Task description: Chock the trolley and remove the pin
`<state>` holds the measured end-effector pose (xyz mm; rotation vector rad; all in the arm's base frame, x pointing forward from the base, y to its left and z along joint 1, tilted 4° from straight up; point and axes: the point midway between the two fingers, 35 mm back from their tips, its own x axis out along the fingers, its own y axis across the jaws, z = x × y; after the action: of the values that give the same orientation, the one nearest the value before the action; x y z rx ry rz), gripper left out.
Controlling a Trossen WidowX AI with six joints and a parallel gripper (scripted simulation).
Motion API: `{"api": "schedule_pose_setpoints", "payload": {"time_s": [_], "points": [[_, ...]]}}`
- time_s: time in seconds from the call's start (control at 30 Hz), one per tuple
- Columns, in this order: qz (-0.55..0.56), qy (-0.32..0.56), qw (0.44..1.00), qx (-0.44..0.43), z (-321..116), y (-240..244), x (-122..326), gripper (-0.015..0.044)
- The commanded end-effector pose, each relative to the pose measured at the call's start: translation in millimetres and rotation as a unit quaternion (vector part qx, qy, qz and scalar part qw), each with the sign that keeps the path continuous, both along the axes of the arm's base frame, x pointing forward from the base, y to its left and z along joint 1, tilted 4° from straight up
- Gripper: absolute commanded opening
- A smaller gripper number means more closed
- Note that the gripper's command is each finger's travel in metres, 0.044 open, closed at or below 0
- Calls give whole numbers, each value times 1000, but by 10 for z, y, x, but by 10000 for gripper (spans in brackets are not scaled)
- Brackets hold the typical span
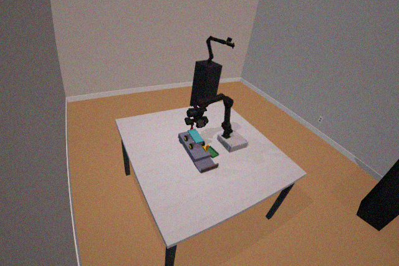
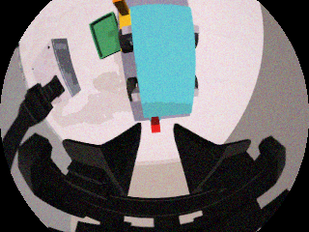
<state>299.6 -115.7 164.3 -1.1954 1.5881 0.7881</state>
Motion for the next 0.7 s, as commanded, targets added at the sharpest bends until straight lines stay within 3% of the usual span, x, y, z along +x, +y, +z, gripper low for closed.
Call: {"api": "schedule_pose_setpoints", "payload": {"time_s": [0.0,0.67], "points": [[55,27,998,-7,74,-161,-55,190],[58,28,998,-8,-85,-225,-65,190]]}}
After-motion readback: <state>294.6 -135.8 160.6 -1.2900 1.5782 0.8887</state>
